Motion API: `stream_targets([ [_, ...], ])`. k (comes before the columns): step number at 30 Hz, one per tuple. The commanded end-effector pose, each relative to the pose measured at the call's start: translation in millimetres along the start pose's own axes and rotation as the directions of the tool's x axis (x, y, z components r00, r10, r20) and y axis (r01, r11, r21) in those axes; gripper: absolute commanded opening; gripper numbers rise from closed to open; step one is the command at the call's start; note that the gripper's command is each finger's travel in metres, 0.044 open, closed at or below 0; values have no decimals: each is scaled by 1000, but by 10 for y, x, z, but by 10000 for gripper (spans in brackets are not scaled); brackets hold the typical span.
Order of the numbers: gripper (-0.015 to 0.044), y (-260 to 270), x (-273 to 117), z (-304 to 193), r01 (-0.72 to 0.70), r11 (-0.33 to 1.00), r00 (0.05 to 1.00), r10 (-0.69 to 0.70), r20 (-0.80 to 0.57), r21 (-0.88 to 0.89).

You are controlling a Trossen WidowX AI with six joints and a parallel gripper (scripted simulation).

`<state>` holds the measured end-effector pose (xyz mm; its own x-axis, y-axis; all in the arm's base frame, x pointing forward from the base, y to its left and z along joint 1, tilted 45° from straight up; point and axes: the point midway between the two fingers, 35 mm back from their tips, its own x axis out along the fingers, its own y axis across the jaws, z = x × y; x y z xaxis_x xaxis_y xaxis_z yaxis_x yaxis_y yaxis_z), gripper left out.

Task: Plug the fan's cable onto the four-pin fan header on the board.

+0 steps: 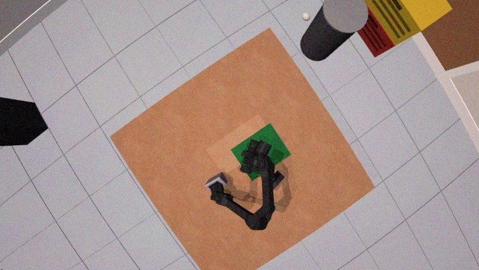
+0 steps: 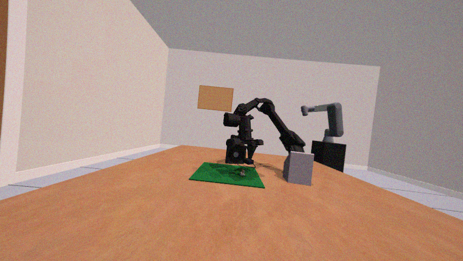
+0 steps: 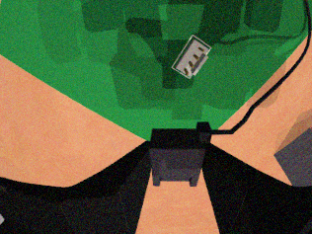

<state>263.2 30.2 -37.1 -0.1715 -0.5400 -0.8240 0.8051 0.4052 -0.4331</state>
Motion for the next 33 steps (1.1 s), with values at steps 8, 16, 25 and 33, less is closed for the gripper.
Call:
stream_targets([
  [8,0,-47,-154,8,-3,997,1000,4,11,-79],
  [16,0,-165,-193,150,11,938,999,8,54,-346],
  [25,0,-305,-233,302,55,789,995,10,102,-612],
  [33,0,-436,-266,429,111,594,989,9,145,-796],
])
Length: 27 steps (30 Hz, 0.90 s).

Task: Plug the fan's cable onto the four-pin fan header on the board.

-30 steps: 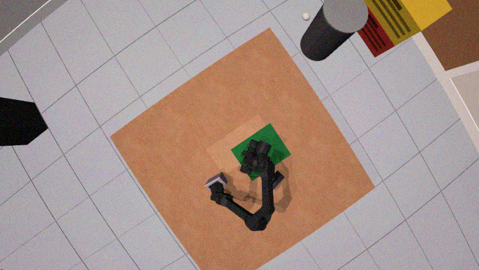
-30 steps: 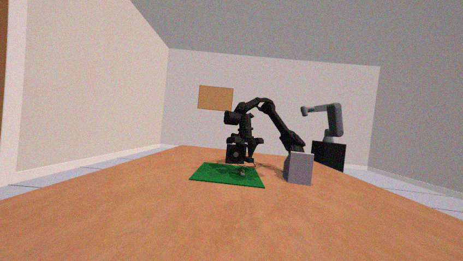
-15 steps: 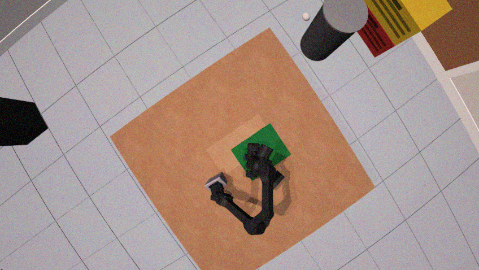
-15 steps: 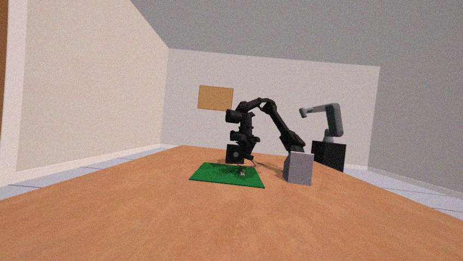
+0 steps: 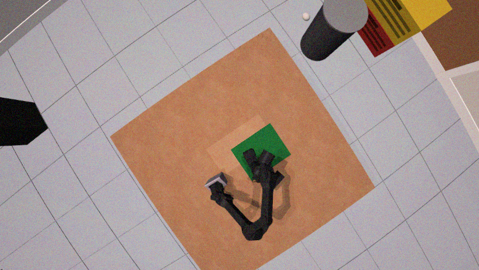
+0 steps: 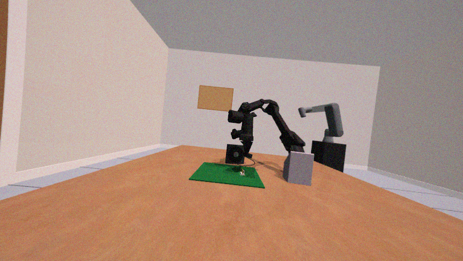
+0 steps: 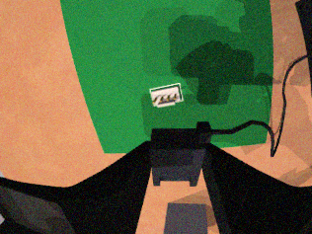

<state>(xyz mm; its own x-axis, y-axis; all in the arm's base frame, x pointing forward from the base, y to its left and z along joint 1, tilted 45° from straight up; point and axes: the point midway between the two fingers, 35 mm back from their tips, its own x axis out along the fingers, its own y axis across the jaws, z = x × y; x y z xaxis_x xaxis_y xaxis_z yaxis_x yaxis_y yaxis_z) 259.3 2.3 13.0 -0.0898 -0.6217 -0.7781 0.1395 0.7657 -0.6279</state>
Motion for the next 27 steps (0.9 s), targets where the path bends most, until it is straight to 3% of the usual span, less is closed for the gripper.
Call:
stream_targets([
  [1,0,-119,-6,-11,25,986,1000,-22,16,-165],
  [18,0,-499,-38,-50,118,732,993,-96,70,-670],
  [27,0,-513,-40,-53,121,717,992,-99,72,-687],
])
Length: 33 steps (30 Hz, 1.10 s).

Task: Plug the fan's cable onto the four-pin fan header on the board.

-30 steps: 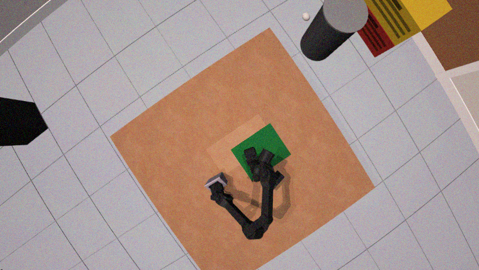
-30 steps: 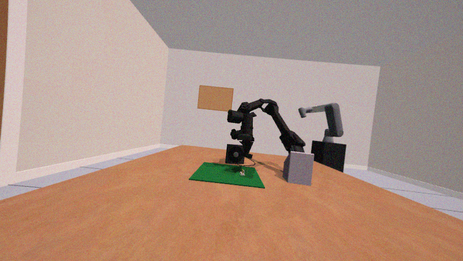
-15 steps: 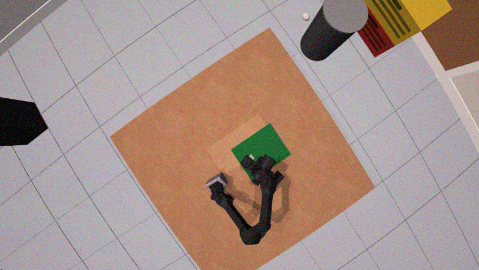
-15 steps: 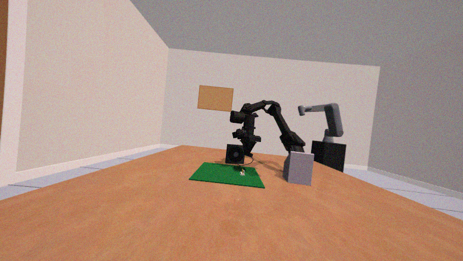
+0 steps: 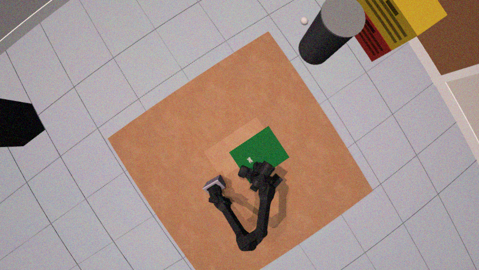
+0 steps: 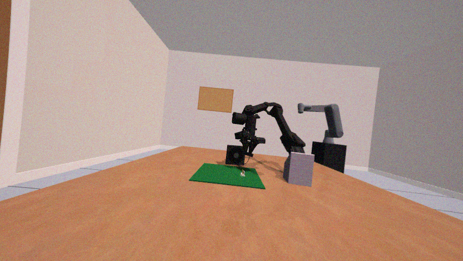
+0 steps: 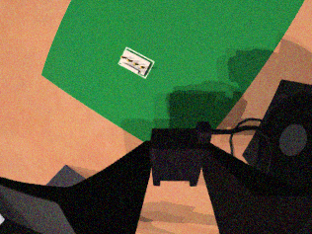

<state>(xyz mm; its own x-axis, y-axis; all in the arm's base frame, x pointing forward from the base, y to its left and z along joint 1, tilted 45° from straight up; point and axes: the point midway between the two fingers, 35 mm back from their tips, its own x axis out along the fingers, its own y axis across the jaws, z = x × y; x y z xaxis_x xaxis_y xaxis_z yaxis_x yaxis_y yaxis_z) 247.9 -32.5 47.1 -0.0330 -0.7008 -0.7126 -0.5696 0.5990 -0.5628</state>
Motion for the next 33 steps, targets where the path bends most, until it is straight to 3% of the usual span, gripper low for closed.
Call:
stream_targets([
  [1,0,-9,3,-15,3,1000,1000,-3,-2,-23],
  [33,0,241,358,-137,-346,937,923,351,158,-59],
])
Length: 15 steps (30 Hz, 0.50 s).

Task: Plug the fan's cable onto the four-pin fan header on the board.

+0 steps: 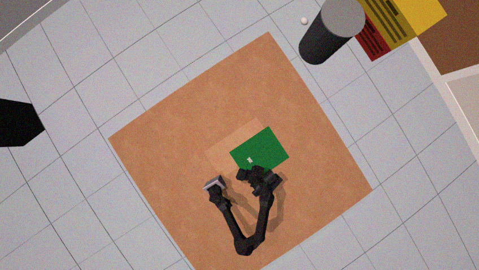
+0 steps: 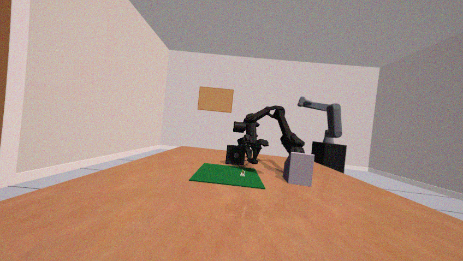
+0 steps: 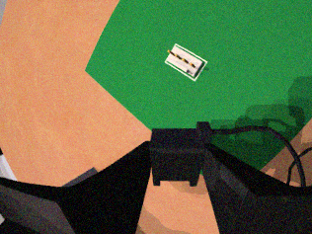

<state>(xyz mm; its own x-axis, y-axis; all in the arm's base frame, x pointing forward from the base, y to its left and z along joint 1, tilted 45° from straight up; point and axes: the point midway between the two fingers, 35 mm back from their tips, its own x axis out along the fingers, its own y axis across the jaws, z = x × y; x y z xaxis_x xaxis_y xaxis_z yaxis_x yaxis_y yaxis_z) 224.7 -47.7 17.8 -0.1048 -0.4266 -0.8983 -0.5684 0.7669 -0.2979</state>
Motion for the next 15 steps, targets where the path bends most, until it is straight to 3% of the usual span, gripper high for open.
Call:
stream_targets([
  [1,0,28,53,-18,-54,999,997,54,46,-10],
  [15,0,78,161,-34,-172,984,963,177,204,-40],
])
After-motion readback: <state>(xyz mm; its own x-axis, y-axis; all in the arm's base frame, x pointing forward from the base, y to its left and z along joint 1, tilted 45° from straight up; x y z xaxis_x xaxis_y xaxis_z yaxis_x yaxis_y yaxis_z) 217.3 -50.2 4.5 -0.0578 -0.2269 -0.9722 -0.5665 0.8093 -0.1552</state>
